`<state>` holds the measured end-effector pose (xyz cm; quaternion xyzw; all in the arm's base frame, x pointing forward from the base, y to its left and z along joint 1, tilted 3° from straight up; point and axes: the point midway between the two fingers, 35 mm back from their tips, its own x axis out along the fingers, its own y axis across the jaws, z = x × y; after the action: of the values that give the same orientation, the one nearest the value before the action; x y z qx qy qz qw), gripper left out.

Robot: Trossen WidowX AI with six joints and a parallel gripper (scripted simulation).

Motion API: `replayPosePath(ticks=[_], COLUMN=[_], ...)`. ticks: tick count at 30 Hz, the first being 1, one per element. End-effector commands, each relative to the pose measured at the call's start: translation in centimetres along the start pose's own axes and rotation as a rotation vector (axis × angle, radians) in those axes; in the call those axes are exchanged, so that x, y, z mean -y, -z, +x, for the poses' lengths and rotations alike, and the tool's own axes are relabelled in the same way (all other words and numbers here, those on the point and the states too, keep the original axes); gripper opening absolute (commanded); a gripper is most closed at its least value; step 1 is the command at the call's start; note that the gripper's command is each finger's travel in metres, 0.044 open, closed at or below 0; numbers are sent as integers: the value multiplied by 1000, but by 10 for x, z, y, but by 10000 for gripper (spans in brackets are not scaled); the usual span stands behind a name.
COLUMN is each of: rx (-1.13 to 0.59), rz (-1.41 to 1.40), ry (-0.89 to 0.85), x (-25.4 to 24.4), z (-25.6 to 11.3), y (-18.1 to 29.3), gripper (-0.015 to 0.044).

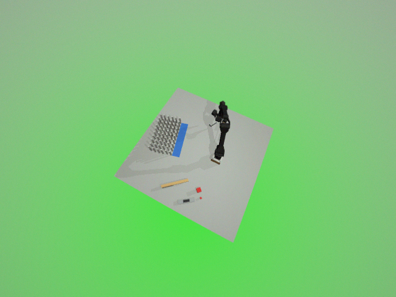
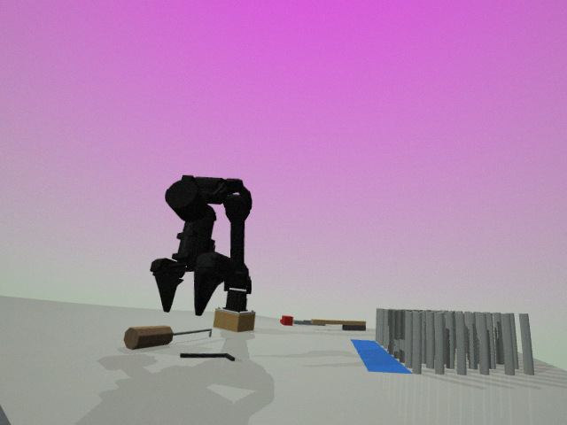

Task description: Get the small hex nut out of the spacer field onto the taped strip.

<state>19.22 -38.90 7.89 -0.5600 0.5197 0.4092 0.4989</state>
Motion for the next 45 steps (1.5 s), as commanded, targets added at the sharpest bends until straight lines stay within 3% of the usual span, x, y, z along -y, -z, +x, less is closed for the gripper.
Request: replayPosePath(ticks=[1, 26, 32, 45], rx=[100, 101, 101, 101], rz=[-258, -258, -258, -258], ry=[-84, -85, -85, -85], x=[-59, -66, -66, -66], z=[-6, -7, -7, -6], y=[25, 17, 17, 17], gripper=[440, 440, 282, 280])
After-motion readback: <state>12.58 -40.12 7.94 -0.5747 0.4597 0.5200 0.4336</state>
